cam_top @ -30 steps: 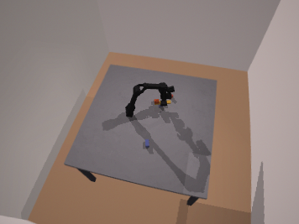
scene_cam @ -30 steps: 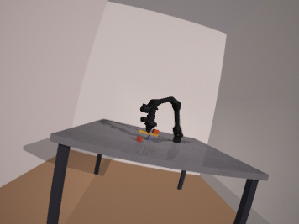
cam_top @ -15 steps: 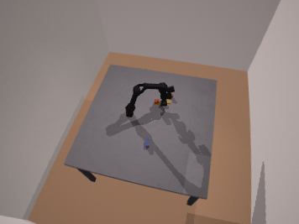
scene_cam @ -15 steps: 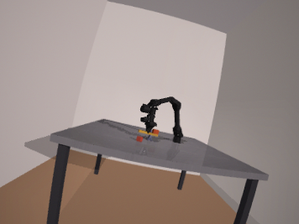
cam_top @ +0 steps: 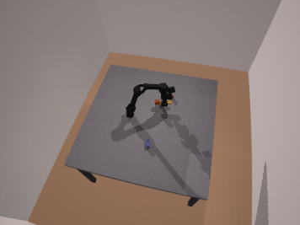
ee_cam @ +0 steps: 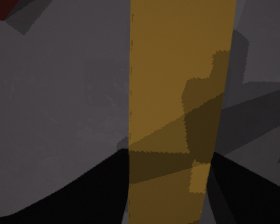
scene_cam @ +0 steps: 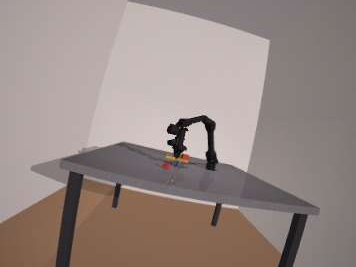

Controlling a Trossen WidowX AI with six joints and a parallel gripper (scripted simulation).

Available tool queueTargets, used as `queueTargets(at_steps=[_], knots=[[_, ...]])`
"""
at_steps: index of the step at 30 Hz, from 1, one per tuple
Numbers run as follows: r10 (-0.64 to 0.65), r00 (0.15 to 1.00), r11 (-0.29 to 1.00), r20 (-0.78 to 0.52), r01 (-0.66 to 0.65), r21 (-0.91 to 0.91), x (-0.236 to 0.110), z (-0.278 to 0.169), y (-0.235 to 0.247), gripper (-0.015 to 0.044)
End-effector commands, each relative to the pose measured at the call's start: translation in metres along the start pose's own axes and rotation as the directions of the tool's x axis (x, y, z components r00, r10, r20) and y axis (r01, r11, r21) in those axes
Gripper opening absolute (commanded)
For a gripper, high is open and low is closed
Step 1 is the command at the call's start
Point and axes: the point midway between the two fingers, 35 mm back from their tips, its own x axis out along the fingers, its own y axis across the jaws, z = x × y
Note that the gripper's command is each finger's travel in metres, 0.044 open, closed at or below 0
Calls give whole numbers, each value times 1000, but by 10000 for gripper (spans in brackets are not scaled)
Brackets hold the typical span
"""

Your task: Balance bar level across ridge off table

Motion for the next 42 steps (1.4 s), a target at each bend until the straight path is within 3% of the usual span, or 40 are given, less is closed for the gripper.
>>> queueTargets(at_steps=[1, 42], knots=[[-2, 1000, 1000, -5, 2, 4, 3, -1, 0, 0], [-2, 1000, 1000, -5, 2, 4, 6, -1, 0, 0]])
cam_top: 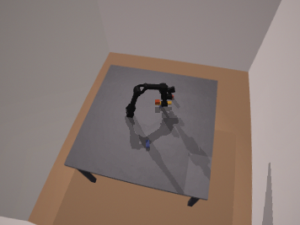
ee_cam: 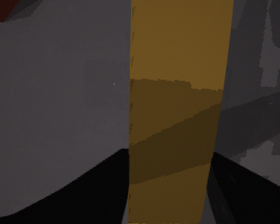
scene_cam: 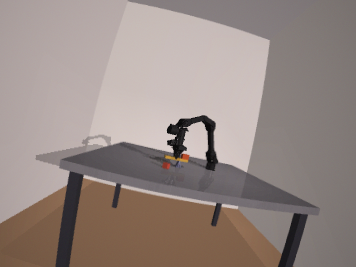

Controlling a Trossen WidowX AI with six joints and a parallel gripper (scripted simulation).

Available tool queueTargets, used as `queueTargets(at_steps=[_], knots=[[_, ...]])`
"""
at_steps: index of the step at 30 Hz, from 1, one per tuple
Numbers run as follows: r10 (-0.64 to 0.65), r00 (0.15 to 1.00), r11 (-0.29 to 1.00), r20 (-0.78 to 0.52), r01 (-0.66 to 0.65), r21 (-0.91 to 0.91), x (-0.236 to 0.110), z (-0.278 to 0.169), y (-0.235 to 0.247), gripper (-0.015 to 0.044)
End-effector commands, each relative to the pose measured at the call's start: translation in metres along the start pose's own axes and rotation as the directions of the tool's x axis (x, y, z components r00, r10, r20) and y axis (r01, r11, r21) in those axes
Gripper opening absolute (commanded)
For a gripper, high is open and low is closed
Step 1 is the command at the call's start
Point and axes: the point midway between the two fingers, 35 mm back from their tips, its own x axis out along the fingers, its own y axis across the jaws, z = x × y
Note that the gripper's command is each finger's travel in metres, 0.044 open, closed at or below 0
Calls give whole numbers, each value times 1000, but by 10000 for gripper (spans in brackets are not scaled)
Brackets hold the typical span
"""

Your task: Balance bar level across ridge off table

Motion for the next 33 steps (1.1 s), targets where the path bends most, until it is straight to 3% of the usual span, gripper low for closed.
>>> queueTargets(at_steps=[1, 33], knots=[[-3, 1000, 1000, -8, 3, 4, 5, -1, -1, 0], [-1, 1000, 1000, -3, 1, 0, 0, 0, 0, 0]])
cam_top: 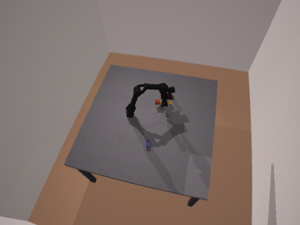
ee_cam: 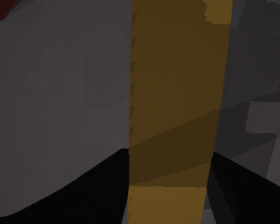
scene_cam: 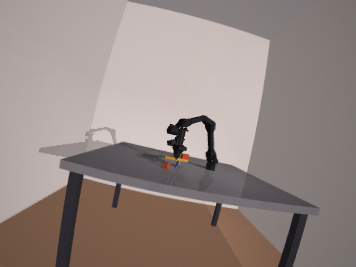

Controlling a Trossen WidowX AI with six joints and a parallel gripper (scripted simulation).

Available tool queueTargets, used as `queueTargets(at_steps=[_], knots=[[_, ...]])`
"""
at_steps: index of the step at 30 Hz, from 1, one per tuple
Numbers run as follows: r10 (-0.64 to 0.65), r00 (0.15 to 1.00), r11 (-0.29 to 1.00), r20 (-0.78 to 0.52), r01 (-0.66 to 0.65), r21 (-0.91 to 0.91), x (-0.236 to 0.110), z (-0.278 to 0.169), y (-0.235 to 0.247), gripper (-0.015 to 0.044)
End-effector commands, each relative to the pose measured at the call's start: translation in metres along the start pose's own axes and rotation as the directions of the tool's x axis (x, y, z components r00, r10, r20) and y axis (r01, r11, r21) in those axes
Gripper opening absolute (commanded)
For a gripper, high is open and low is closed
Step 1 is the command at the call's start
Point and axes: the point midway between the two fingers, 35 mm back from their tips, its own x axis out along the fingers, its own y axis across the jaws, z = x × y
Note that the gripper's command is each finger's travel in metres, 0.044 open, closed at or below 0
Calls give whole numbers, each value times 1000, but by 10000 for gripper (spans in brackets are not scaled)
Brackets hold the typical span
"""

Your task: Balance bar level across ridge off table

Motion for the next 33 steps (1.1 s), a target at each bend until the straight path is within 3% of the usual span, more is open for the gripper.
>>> queueTargets(at_steps=[1, 16, 22, 33], knots=[[0, 1000, 1000, 0, 0, 0, 0, 0, 0, 0], [0, 1000, 1000, 0, 0, 0, 0, 0, 0, 0], [0, 1000, 1000, 0, 0, 0, 0, 0, 0, 157], [0, 1000, 1000, 0, 0, 0, 0, 0, 0, 167]])
